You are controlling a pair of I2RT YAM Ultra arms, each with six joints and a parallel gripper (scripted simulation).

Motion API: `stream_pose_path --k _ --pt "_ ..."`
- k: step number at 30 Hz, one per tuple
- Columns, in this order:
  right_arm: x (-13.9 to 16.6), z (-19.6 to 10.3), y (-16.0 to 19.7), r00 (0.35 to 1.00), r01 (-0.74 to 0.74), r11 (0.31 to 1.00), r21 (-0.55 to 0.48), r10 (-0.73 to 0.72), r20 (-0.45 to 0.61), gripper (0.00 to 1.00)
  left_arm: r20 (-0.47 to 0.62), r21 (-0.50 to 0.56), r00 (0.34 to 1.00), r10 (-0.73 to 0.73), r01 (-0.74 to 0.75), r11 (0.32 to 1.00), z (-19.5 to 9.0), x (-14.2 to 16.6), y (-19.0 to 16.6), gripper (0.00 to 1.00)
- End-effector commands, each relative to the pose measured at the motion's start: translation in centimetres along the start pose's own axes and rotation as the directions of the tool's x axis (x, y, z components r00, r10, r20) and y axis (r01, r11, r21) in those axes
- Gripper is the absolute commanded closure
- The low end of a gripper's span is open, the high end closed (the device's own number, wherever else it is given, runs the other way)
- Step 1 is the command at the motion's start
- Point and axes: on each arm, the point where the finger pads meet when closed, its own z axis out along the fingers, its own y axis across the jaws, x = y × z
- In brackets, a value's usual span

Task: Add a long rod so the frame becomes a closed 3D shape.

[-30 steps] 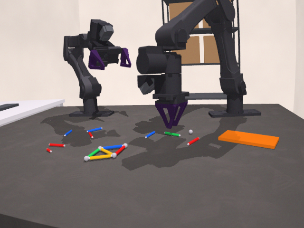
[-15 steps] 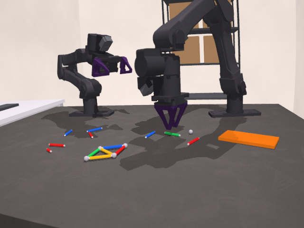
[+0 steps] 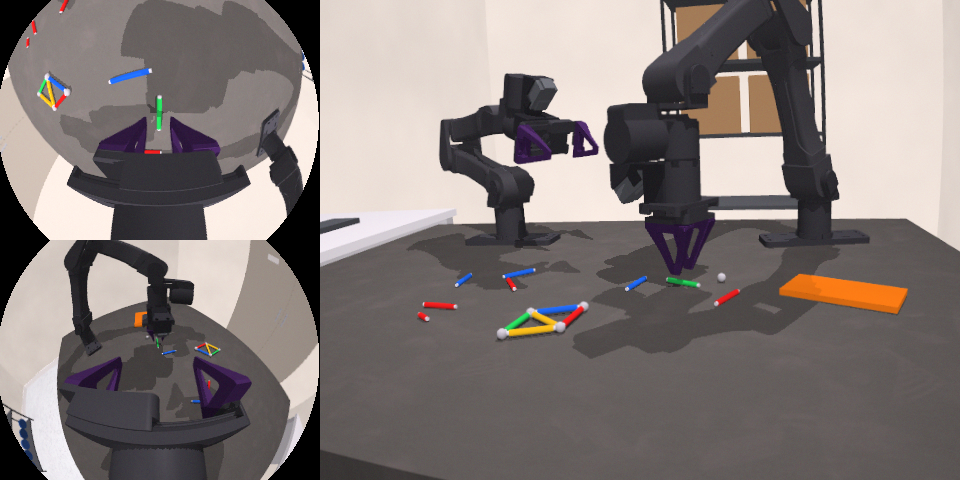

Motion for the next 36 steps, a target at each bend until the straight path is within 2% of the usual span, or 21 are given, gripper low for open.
stream_pose_path --k 1,7,29,30,35,36 --pt "-0.8 -0.3 0.1 0.999 0.006 1.0 0.0 -0.006 0.031 0.0 -0.002 0.007 1.0 0.011 -0.011 1.0 0.9 0.0 -0.1 0.69" --pt "-0.8 -0.3 0.1 0.999 0.006 1.0 0.0 -0.006 0.031 0.0 -0.002 0.007 1.0 0.011 -0.011 1.0 1.8 0.0 -0.2 0.69" --pt "-0.8 -0.3 0.1 0.999 0.006 1.0 0.0 -0.006 0.031 0.0 0.0 0.0 1.0 0.01 -0.01 1.0 1.5 0.0 0.0 0.69" --pt "-0.8 -0.3 0.1 0.999 0.006 1.0 0.0 -0.006 0.031 0.0 0.0 0.002 1.0 0.016 -0.016 1.0 1.2 0.0 0.1 0.77" --pt "-0.8 -0.3 0.1 0.999 0.006 1.0 0.0 -0.006 0.031 0.0 0.0 0.0 1.0 0.01 -0.01 1.0 1.3 0.0 0.1 0.82" --pt "-0.8 -0.3 0.1 0.999 0.006 1.0 0.0 -0.006 0.031 0.0 0.0 0.0 1.0 0.01 -0.01 1.0 1.3 0.0 0.1 0.86"
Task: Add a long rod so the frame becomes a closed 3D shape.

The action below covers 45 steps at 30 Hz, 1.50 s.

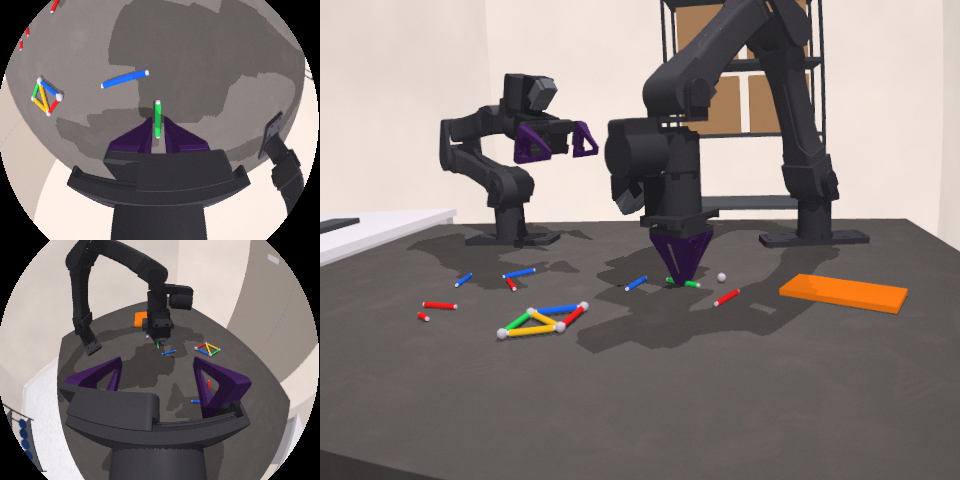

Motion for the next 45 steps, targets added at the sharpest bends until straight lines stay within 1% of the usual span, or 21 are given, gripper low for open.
stream_pose_path --k 1,2,3,5,6,10,14,17,24,27,31,32,34,35,37,41,43,45 --pt "-0.8 -0.3 0.1 0.999 0.005 1.0 0.0 -0.005 0.031 0.0 0.002 -0.01 1.0 0.007 -0.007 1.0 -0.3 -0.1 0.2 0.86" --pt "-0.8 -0.3 0.1 0.999 0.005 1.0 0.0 -0.005 0.031 0.0 0.002 -0.01 1.0 0.007 -0.007 1.0 -0.3 -0.1 0.2 0.86" --pt "-0.8 -0.3 0.1 0.999 0.005 1.0 0.0 -0.005 0.031 0.0 0.002 -0.01 1.0 0.007 -0.007 1.0 -0.3 -0.1 0.2 0.9" --pt "-0.6 -0.2 0.0 1.0 0.004 1.0 0.0 -0.004 0.022 0.0 0.002 -0.01 1.0 0.007 -0.007 1.0 -0.3 -0.1 0.2 0.9" --pt "-0.6 -0.2 0.0 1.0 0.004 1.0 0.0 -0.004 0.022 0.0 0.002 -0.01 1.0 0.007 -0.007 1.0 -0.3 -0.1 0.2 0.94" --pt "-0.6 -0.2 0.0 1.0 0.004 1.0 0.0 -0.004 0.022 0.0 0.002 -0.01 1.0 0.007 -0.007 1.0 -0.3 -0.1 0.2 0.94" --pt "-0.6 -0.2 0.0 1.0 0.004 1.0 0.0 -0.004 0.022 0.0 0.002 -0.01 1.0 0.007 -0.007 1.0 -0.3 -0.1 0.2 1.0" --pt "-0.6 -0.2 0.0 1.0 0.004 1.0 0.0 -0.004 0.022 0.0 0.002 -0.01 1.0 0.007 -0.007 1.0 -0.3 -0.1 0.2 1.0" --pt "-0.6 -0.2 0.0 1.0 0.004 1.0 0.0 -0.004 0.022 0.0 0.004 -0.017 1.0 0.007 -0.007 1.0 -4.3 -0.1 0.3 1.0" --pt "-0.8 -0.3 0.0 1.0 0.004 1.0 0.0 -0.004 0.031 0.0 0.006 -0.03 1.0 0.022 -0.022 0.999 -4.3 -0.1 0.6 1.0" --pt "-0.8 -0.3 0.0 1.0 0.004 1.0 0.0 -0.004 0.031 0.0 -0.002 0.014 1.0 0.006 -0.006 1.0 -3.8 0.8 -0.4 1.0" --pt "-0.8 -0.3 0.0 1.0 0.004 1.0 0.0 -0.004 0.031 0.0 -0.002 0.01 1.0 0.006 -0.006 1.0 -4.4 0.8 -0.5 1.0" --pt "-0.8 -0.3 0.0 1.0 0.004 1.0 0.0 -0.004 0.031 0.0 -0.009 0.048 1.0 0.001 0.0 0.999 -5.1 1.0 -1.4 1.0" --pt "-0.8 -0.3 0.0 1.0 0.004 1.0 0.0 -0.004 0.031 0.0 -0.005 0.024 1.0 0.002 -0.001 1.0 -5.9 0.6 -0.9 1.0" --pt "-0.8 -0.3 0.0 1.0 0.004 1.0 0.0 -0.004 0.031 0.0 -0.008 0.036 1.0 -0.007 0.007 0.999 -5.6 0.3 0.0 1.0" --pt "-0.8 -0.3 0.0 1.0 0.004 1.0 0.0 -0.004 0.031 0.0 -0.008 0.036 1.0 0.001 -0.001 0.999 -5.7 -1.0 3.3 1.0" --pt "-0.8 -0.3 0.0 1.0 0.004 1.0 0.0 -0.004 0.031 0.0 -0.008 0.036 1.0 0.001 -0.001 0.999 -5.7 -1.0 3.3 1.0" --pt "-0.8 -0.3 0.0 1.0 0.004 1.0 0.0 -0.004 0.031 0.0 -0.008 0.034 1.0 0.002 -0.002 0.999 -5.8 -1.6 4.8 1.0"
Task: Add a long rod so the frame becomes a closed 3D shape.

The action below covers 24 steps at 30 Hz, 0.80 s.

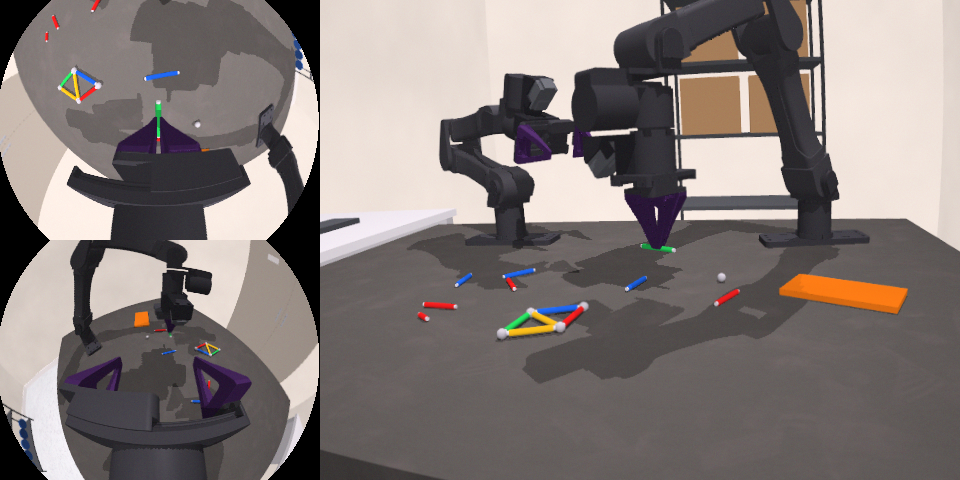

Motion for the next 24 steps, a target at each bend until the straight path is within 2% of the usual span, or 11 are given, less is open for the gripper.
stream_pose_path --k 1,12,24 --pt "-0.8 -0.3 0.0 1.0 0.004 1.0 0.0 -0.004 0.031 0.0 -0.007 0.036 1.0 -0.001 0.002 0.999 0.0 -0.9 1.3 1.0" --pt "-0.8 -0.3 0.0 1.0 0.004 1.0 0.0 -0.004 0.031 0.0 -0.001 0.013 1.0 -0.004 0.004 1.0 0.0 -2.5 5.9 1.0" --pt "-0.8 -0.3 0.0 1.0 0.004 1.0 0.0 -0.004 0.031 0.0 0.007 -0.02 1.0 -0.005 0.005 1.0 -0.6 -2.8 6.7 1.0"
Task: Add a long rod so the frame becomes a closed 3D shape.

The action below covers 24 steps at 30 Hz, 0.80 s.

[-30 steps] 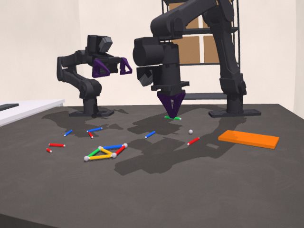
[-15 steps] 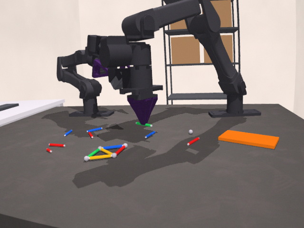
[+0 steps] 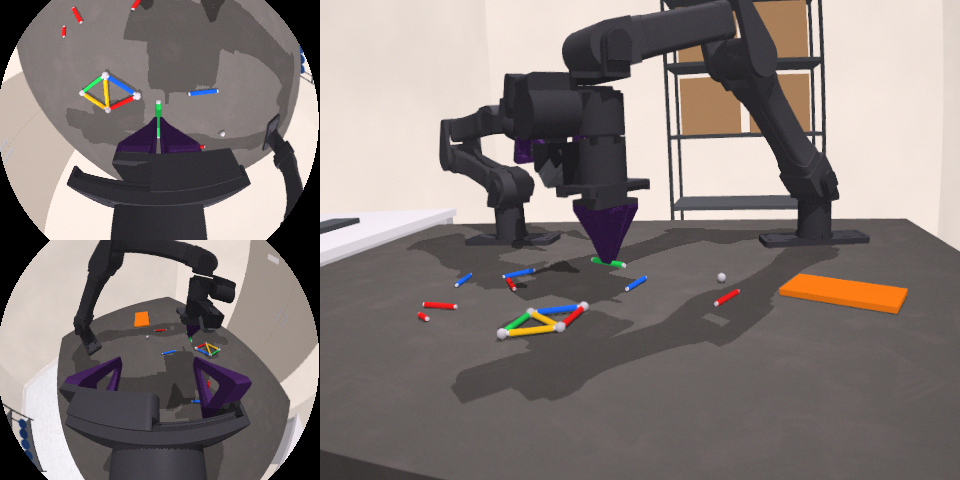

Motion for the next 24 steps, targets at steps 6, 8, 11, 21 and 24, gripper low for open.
stream_pose_path --k 6,8,11,21,24 --pt "-0.78 -0.34 0.03 1.0 0.004 1.0 0.0 -0.004 0.031 0.0 0.0 0.005 0.998 -0.064 0.064 0.998 -1.18 -0.21 -0.74 1.0" --pt "-0.78 -0.34 0.03 1.0 0.004 1.0 0.0 -0.004 0.031 0.0 0.0 0.005 0.998 -0.064 0.064 0.998 -1.18 -0.21 -0.74 1.0" --pt "-0.78 -0.34 0.03 1.0 0.004 1.0 0.0 -0.004 0.031 0.0 0.0 0.006 0.991 -0.137 0.137 0.991 -1.21 -0.2 -0.76 1.0" --pt "-0.78 -0.34 0.03 1.0 0.004 1.0 0.0 -0.004 0.031 0.0 0.013 -0.012 0.892 -0.451 0.451 0.892 -1.69 -0.58 -0.27 1.0" --pt "-0.78 -0.34 0.03 1.0 0.004 1.0 0.0 -0.004 0.031 0.0 0.004 -0.002 0.863 -0.506 0.506 0.863 -1.71 -0.22 -0.53 1.0"
